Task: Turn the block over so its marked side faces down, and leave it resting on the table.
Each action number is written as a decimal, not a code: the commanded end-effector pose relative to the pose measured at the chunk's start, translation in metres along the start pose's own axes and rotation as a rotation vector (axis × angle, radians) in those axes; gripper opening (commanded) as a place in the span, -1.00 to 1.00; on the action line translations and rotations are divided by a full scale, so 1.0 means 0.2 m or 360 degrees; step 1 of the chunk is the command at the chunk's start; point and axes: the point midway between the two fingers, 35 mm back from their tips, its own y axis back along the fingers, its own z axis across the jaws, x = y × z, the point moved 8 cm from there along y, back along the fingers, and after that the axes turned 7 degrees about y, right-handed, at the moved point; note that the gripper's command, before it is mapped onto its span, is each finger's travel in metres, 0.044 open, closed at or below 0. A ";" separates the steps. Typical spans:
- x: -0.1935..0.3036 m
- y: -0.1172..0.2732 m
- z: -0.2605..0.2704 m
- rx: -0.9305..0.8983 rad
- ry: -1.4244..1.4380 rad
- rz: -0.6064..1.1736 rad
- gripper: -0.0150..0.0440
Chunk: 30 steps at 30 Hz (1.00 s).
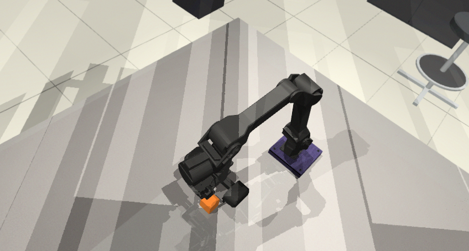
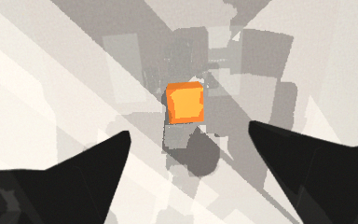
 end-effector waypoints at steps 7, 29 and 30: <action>0.00 -0.16 0.00 0.0004 -0.0007 0.0027 1.00; 0.00 -0.35 0.00 0.0004 -0.0007 0.0027 1.00; 0.00 -0.36 0.00 0.0004 -0.0007 0.0027 1.00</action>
